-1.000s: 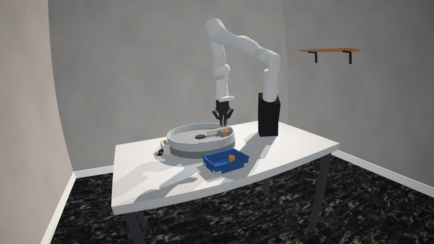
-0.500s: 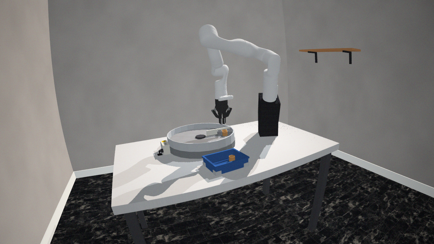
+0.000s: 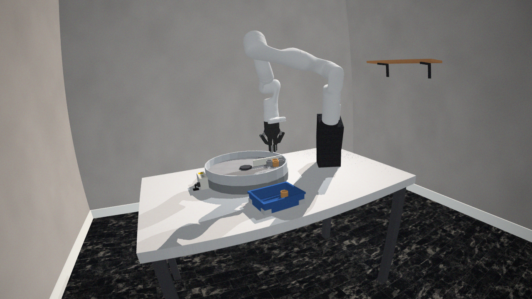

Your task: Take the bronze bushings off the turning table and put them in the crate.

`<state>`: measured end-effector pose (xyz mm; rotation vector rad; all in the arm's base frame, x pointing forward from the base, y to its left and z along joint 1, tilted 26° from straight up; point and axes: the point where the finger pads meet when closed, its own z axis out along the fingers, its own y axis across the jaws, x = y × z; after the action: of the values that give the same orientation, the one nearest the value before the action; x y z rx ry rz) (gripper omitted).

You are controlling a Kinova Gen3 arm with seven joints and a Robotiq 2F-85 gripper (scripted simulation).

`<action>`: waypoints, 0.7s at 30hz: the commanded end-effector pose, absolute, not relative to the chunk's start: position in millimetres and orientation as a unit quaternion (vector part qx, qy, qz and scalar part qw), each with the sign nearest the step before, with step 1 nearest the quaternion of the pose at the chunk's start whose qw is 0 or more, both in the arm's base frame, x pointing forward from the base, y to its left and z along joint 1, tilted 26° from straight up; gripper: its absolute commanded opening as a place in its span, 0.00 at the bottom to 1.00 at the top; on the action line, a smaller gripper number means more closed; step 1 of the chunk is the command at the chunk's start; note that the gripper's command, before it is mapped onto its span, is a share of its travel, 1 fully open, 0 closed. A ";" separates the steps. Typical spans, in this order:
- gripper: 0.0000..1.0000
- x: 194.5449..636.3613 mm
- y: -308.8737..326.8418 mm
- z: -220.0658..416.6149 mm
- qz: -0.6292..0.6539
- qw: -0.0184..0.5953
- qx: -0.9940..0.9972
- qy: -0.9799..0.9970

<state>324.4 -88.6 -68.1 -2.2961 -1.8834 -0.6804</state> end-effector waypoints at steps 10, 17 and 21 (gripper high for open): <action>0.14 328.6 -84.0 -81.0 -0.223 0.047 -0.753 -0.617; 0.14 328.6 -84.0 -81.0 -0.223 0.047 -0.753 -0.617; 0.14 329.6 -83.0 -83.5 -0.223 0.047 -0.753 -0.617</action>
<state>329.1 -83.7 -81.6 -2.2978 -1.8835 -0.6816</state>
